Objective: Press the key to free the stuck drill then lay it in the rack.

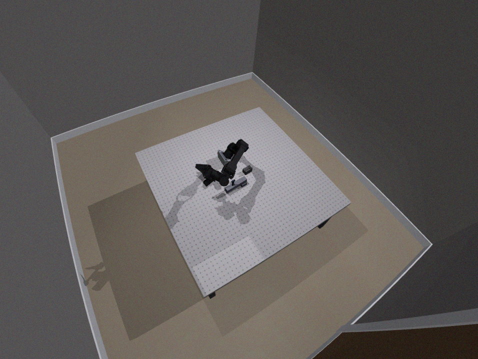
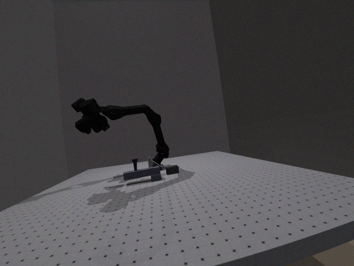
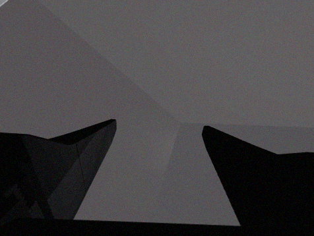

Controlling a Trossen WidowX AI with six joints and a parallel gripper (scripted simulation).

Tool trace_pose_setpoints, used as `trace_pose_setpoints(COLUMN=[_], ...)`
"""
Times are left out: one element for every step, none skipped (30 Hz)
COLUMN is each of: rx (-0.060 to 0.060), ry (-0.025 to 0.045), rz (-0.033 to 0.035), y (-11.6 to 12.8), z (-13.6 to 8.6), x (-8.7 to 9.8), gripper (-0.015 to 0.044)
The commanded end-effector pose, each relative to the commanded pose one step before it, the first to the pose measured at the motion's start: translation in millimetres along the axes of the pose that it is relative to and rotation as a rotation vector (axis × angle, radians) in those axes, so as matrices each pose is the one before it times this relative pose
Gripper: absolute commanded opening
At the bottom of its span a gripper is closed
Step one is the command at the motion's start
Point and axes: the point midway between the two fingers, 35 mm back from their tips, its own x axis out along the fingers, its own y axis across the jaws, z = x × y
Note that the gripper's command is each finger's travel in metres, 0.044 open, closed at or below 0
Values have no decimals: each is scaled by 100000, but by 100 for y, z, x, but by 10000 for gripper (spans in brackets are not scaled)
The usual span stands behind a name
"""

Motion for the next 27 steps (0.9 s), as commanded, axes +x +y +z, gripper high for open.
trace_pose_setpoints(rx=[0, 0, 0, 0, 0, 0, 0, 0, -196, -581, -943, -1085, -1001, -897, -773, -630, -469, -291, -227, 11, 232, 502, 753, 1087, 1363, 1675, 1962], ry=[0, 0, 0, 0, 0, 0, 0, 0, -1278, -3832, -6377, -7701, -7653, -7586, -7503, -7405, -7291, -7165, -7000, -6866, -6709, -6553, -6383, -6227, -6051, -5882, -5707], rz=[0, 0, 0, 0, 0, 0, 0, 0, 46, 213, 607, 1155, 1609, 2053, 2487, 2908, 3315, 3705, 3953, 4340, 4674, 5013, 5304, 5616, 5859, 6091, 6282], y=[0, 0, 0, 0, 0, 0, 0, 0, 59, 191, 364, 515, 594, 673, 750, 826, 900, 973, 1043, 1115, 1183, 1244, 1304, 1348, 1396, 1434, 1471], z=[0, 0, 0, 0, 0, 0, 0, 0, 136, 408, 680, 827, 832, 836, 839, 840, 840, 838, 827, 827, 821, 811, 799, 777, 756, 730, 704], x=[0, 0, 0, 0, 0, 0, 0, 0, -29, -95, -181, -247, -269, -289, -306, -319, -330, -338, -422, -400, -393, -366, -353, -308, -290, -262, -242], gripper=[374, 347, 321, 295, 269, 242, 216, 190, 164, 137, 111, 85, 59, 32, 6, 0, 0, 0, 0, 0, 0, 0, 0, 0, 0, 0, 0])
